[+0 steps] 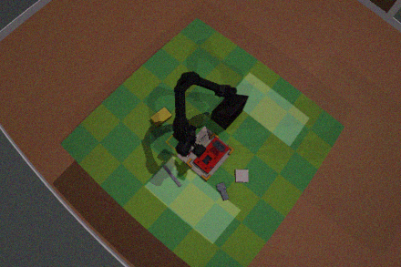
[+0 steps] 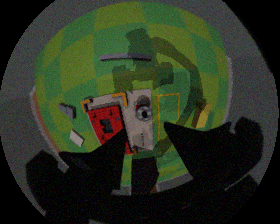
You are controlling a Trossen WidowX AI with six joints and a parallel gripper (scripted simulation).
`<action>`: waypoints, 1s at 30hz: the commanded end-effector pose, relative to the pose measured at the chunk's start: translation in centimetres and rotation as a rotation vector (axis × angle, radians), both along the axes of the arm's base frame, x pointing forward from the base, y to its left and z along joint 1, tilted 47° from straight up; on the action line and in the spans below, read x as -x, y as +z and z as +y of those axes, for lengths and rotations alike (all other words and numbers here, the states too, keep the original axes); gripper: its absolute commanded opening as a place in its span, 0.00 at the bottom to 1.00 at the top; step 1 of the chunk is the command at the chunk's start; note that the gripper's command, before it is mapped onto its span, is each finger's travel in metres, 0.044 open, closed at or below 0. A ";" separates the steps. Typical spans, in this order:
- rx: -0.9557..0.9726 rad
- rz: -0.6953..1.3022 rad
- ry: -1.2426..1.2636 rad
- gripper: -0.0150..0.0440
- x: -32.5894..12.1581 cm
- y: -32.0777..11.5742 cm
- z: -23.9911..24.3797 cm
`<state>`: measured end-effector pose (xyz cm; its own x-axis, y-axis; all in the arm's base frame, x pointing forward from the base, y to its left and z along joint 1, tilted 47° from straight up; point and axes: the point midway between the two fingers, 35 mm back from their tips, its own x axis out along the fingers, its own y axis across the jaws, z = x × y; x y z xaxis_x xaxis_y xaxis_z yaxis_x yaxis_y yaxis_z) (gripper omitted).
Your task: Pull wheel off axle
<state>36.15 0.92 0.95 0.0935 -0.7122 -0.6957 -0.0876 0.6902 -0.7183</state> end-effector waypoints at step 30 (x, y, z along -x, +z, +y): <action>0.004 -0.007 -0.014 0.54 -0.7 -4.2 -5.9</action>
